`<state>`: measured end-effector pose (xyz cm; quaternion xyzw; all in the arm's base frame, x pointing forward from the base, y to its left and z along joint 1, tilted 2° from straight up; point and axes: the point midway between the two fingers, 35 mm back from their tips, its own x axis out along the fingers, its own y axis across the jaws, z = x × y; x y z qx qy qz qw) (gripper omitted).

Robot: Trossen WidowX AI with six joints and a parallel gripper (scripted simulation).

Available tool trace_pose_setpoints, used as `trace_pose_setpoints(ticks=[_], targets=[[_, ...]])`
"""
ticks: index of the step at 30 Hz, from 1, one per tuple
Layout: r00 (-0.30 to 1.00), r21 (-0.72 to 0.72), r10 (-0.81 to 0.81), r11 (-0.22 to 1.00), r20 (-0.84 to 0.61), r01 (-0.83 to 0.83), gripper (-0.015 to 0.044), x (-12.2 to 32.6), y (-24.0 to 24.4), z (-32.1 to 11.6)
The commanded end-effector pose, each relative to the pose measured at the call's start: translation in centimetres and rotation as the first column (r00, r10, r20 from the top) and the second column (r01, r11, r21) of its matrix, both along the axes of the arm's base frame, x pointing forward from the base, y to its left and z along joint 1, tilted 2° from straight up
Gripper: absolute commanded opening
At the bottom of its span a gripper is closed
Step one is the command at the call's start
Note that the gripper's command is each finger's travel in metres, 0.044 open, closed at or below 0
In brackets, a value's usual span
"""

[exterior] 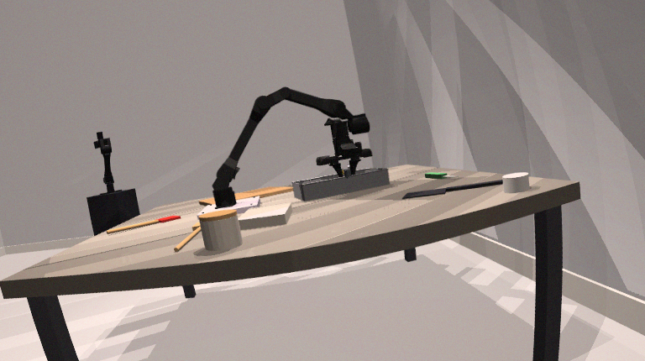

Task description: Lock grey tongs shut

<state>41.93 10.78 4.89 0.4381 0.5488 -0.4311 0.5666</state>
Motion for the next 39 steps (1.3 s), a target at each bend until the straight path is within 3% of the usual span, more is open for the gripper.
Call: trace_pose_setpoints(ticks=[1, 18, 24, 29, 35, 39], targets=[[1.0, 0.0, 0.0, 1.0, -0.001, 0.0, 0.0127, 0.0, 0.0, 0.0], [1.0, 0.0, 0.0, 1.0, -0.001, 0.0, 0.0013, 0.0, 0.0, 0.0], [1.0, 0.0, 0.0, 1.0, -0.001, 0.0, -0.0144, 0.0, 0.0, 0.0], [1.0, -0.002, 0.001, 1.0, -0.002, -0.001, -0.015, 0.3, 0.1, 2.6], [1.0, -0.006, 0.002, 1.0, -0.008, -0.002, -0.015, 0.0, 0.2, 9.2], [1.0, -0.007, 0.002, 1.0, -0.009, -0.002, -0.015, -0.2, 0.2, 10.0]])
